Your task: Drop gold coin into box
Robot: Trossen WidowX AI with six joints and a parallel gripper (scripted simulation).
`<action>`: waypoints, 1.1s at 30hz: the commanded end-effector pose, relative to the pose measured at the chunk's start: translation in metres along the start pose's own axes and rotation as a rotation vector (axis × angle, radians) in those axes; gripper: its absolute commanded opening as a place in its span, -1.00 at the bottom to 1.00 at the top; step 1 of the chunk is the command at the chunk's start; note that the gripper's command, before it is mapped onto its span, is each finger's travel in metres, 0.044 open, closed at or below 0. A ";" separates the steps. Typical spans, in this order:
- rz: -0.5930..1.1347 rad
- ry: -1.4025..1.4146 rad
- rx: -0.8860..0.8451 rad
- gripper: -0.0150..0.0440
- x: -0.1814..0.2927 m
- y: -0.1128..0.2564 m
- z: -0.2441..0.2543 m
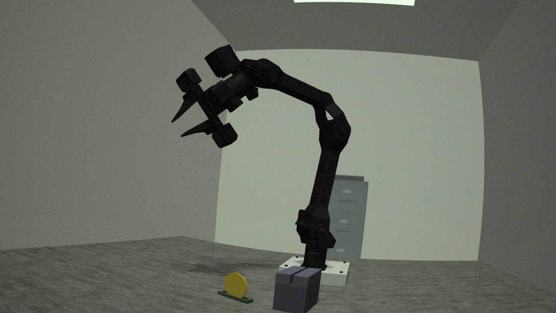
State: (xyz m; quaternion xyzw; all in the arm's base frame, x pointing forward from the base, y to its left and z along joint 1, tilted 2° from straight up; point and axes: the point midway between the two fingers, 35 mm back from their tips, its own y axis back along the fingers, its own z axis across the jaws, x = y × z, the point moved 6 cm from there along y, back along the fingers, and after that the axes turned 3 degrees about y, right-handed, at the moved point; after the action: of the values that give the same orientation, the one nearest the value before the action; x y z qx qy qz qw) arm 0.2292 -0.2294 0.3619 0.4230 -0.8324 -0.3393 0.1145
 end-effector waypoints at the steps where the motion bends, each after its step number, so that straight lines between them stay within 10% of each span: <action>1: -0.030 0.054 -0.165 0.05 -0.019 -0.030 0.029; 13: -0.105 0.382 -0.810 0.05 -0.090 -0.088 0.164; 33: -0.106 0.388 -0.819 0.05 -0.091 -0.131 0.201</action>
State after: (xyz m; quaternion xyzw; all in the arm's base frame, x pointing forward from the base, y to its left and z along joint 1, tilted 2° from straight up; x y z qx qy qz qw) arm 0.2714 -0.1175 0.1394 0.4443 -0.5699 -0.5584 0.4074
